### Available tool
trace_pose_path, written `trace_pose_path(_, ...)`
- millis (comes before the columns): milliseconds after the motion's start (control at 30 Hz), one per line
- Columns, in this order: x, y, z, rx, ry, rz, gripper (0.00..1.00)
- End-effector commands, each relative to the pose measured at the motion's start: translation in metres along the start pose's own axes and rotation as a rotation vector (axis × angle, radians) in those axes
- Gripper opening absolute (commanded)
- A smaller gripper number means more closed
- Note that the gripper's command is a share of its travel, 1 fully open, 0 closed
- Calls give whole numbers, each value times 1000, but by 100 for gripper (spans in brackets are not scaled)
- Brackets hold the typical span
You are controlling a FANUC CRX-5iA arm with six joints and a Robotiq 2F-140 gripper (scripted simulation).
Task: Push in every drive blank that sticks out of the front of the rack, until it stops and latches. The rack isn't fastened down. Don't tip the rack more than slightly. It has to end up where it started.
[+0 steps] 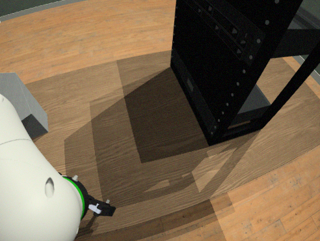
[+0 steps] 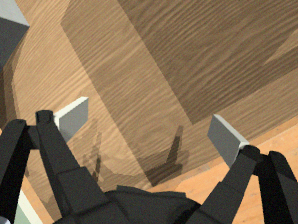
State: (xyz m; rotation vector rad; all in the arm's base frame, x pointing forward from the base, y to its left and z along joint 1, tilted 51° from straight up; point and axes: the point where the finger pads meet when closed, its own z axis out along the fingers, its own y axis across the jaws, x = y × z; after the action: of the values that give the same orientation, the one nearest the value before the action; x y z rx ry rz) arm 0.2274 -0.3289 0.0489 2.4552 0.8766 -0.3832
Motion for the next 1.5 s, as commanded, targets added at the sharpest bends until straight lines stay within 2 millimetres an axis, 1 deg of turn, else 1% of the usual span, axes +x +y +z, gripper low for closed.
trace_pose_path(0,0,0,0,-1,0,0,100)
trace_pose_path(1000,2,0,0,0,5,1,100)
trace_pose_path(1133,8,-1,1,2,16,4,100)
trace_pose_path(1267,18,-3,2,6,38,9,100)
trace_pose_path(1333,18,-3,2,6,38,9,100)
trace_pose_path(1467,34,-7,3,14,72,18,100)
